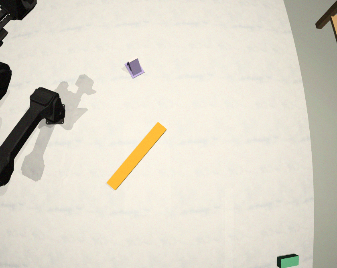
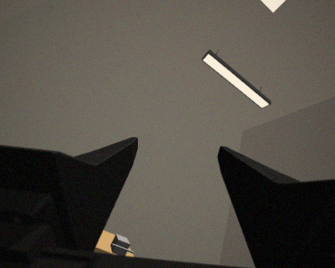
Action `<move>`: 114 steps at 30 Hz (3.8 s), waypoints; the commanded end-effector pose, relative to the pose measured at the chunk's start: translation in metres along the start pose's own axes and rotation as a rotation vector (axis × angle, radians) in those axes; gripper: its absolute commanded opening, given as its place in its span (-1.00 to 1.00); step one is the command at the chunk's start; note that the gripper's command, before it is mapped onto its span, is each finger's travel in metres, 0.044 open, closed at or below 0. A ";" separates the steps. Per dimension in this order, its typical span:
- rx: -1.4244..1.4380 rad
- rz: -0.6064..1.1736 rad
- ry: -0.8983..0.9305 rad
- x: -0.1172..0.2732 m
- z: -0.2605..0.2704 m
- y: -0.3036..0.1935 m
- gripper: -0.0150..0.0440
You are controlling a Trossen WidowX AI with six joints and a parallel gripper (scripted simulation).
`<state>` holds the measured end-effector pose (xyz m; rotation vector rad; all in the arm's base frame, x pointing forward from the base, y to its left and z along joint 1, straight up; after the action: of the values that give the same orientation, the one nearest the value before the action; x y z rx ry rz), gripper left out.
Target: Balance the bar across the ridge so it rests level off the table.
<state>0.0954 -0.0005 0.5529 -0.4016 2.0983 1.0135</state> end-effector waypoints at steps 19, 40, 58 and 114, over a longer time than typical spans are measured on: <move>0.423 -0.005 0.237 -0.030 0.108 0.001 0.58; 0.744 0.154 0.633 -0.045 0.211 -0.090 0.58; 0.873 0.450 1.026 -0.019 0.251 -0.215 0.58; 0.233 1.536 1.842 0.209 0.191 -0.426 0.58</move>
<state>0.2914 -0.1170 0.1115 1.1395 4.3239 1.0863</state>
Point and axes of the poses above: the point midway between the two fingers, 35 mm back from their tips, its own x axis back along the fingers, its own z axis across the jaws, y = z × x, the point moved 1 cm from there along x, back along the fingers, and after that the axes turned 11 degrees about x, right-handed, at the moved point
